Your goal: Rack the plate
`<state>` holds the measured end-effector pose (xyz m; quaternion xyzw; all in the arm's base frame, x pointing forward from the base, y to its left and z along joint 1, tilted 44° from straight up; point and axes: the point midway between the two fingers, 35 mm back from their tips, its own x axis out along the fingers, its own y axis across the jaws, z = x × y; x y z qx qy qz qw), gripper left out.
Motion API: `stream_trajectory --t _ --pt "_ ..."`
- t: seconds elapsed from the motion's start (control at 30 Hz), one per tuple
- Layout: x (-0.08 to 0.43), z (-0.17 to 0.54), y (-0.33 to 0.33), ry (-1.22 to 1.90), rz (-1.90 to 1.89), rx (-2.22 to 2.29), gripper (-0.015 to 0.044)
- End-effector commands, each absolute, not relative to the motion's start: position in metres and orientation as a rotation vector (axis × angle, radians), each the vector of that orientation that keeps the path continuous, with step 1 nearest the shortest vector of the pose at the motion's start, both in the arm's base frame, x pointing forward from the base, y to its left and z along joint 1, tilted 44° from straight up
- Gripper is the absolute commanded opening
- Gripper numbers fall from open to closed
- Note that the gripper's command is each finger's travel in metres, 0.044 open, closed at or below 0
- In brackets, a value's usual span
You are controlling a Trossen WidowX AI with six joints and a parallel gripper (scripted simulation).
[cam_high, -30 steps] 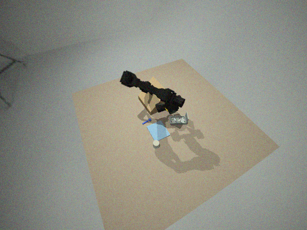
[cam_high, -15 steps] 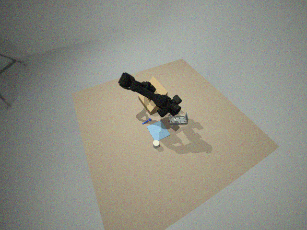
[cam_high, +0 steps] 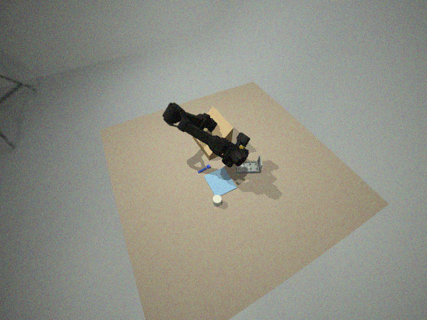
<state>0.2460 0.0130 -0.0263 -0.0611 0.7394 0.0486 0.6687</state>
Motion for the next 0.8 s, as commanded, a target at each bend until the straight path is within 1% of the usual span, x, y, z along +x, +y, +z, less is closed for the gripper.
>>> stream_trajectory --t 0.0,0.33,0.77 --pt "0.247 -0.029 0.013 1.631 0.202 -0.142 0.0000" --pt "0.251 -0.035 0.010 1.525 0.400 -0.178 0.0000" --pt "0.257 -0.039 0.003 1.280 0.668 -0.283 0.0000"
